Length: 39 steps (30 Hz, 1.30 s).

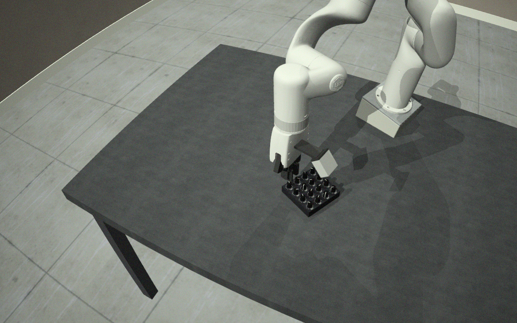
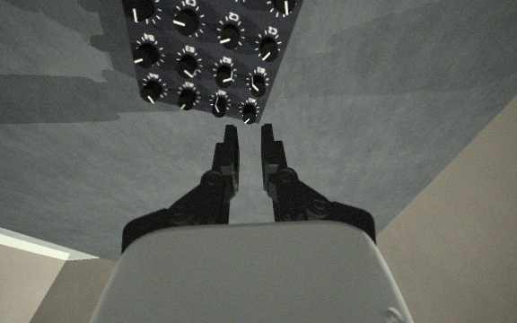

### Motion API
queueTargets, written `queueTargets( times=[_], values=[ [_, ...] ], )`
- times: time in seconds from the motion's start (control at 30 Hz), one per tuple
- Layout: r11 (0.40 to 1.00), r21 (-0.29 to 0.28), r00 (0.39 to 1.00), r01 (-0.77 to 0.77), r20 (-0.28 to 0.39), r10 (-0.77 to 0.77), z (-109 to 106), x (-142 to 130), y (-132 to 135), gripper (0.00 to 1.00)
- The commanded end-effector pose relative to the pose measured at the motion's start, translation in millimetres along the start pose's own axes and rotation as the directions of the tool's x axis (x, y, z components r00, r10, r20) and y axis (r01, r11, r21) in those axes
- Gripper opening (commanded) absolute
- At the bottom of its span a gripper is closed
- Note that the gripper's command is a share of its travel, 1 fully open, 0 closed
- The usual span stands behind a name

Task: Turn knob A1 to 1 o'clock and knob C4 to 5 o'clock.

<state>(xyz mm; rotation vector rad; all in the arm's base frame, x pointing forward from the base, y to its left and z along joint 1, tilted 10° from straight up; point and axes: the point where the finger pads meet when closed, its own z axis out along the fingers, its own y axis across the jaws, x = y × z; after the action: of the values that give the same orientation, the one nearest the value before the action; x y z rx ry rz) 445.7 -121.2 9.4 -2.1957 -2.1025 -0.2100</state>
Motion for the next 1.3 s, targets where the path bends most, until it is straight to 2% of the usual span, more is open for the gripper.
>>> queueTargets(
  times=[0.0, 0.2, 0.3, 0.5, 1.27],
  values=[
    [1.000, -0.004, 1.000, 0.000, 0.002, 0.000, -2, -1, 2, 0.19],
    [1.000, -0.004, 1.000, -0.003, 0.001, 0.003, -2, 0, 1, 0.19],
    [0.995, -0.008, 0.995, -0.095, -0.010, 0.095, -14, 35, -18, 0.19],
    [0.969, -0.004, 0.969, -0.247, 0.000, 0.247, -20, 73, -59, 0.19],
    [0.969, -0.004, 0.969, -0.249, 0.001, 0.249, -20, 74, -59, 0.19]
  ],
)
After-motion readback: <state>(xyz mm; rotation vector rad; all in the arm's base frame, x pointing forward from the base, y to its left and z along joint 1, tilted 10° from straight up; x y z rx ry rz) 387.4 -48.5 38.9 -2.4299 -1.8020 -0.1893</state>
